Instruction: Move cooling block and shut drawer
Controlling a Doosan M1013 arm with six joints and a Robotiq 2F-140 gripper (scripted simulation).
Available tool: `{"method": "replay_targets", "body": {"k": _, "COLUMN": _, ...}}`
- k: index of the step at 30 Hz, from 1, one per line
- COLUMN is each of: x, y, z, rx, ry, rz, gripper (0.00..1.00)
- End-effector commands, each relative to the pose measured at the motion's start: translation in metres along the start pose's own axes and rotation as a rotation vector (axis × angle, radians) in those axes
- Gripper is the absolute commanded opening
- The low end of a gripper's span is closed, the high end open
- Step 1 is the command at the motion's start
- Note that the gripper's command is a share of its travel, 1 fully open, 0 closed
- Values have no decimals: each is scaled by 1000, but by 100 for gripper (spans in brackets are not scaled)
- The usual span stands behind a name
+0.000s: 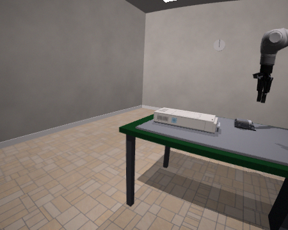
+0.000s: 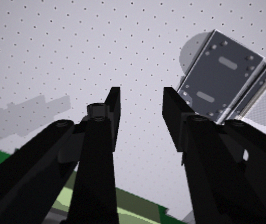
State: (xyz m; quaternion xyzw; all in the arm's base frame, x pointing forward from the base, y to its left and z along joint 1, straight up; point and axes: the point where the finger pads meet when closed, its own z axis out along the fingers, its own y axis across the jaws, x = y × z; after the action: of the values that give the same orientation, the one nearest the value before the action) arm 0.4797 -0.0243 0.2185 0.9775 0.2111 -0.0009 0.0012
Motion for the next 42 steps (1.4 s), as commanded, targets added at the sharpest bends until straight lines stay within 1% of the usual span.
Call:
{"method": "replay_targets", "body": {"k": 1, "x": 0, "y": 0, "z": -1, "rx": 4, "ry": 3, "rz": -111, "gripper": 34}}
{"method": "replay_targets", "body": {"k": 11, "x": 0, "y": 0, "z": -1, "rx": 3, "ry": 4, "rz": -378, "gripper": 34}}
{"method": "replay_targets", "body": {"k": 13, "x": 0, "y": 0, "z": -1, "rx": 3, "ry": 4, "rz": -378, "gripper": 34}}
{"method": "replay_targets", "body": {"k": 28, "x": 0, "y": 0, "z": -1, "rx": 2, "ry": 5, "rz": -778, "gripper": 34}}
{"method": "replay_targets", "body": {"k": 30, "x": 0, "y": 0, "z": -1, "rx": 2, "ry": 5, "rz": -778, "gripper": 34}}
{"method": "replay_targets", "body": {"k": 42, "x": 0, "y": 0, "z": -1, "rx": 2, "ry": 5, "rz": -1098, "gripper": 34}}
